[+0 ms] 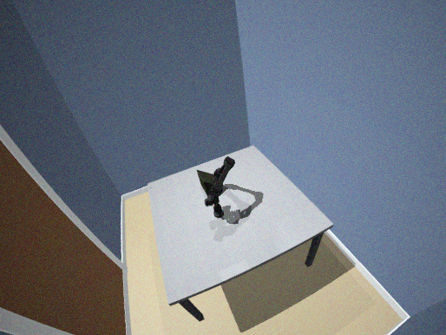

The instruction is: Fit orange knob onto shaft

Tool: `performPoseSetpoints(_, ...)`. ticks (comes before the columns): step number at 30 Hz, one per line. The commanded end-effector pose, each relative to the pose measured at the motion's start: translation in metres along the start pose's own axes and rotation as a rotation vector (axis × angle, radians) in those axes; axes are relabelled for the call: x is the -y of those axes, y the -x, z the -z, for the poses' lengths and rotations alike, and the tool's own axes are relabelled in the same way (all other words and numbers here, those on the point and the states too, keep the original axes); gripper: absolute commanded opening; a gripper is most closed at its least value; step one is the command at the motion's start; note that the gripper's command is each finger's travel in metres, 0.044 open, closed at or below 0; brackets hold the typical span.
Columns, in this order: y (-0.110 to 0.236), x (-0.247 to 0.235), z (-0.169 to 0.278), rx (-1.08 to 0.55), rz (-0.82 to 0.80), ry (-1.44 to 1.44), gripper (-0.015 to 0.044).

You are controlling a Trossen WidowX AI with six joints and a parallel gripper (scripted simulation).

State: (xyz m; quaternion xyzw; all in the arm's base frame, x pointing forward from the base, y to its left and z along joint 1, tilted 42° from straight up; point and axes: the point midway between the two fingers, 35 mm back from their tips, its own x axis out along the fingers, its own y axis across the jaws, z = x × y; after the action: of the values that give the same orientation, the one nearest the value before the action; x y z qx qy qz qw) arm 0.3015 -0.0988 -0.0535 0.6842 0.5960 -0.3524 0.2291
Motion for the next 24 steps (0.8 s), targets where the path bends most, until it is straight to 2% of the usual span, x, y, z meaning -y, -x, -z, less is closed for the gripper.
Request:
performPoseSetpoints(1, -0.0003, -0.0006, 0.0004, -0.001, -0.003, -0.002, 0.0)
performPoseSetpoints(24, -0.0017, -0.0013, -0.0009, -0.001, -0.004, 0.047, 0.0)
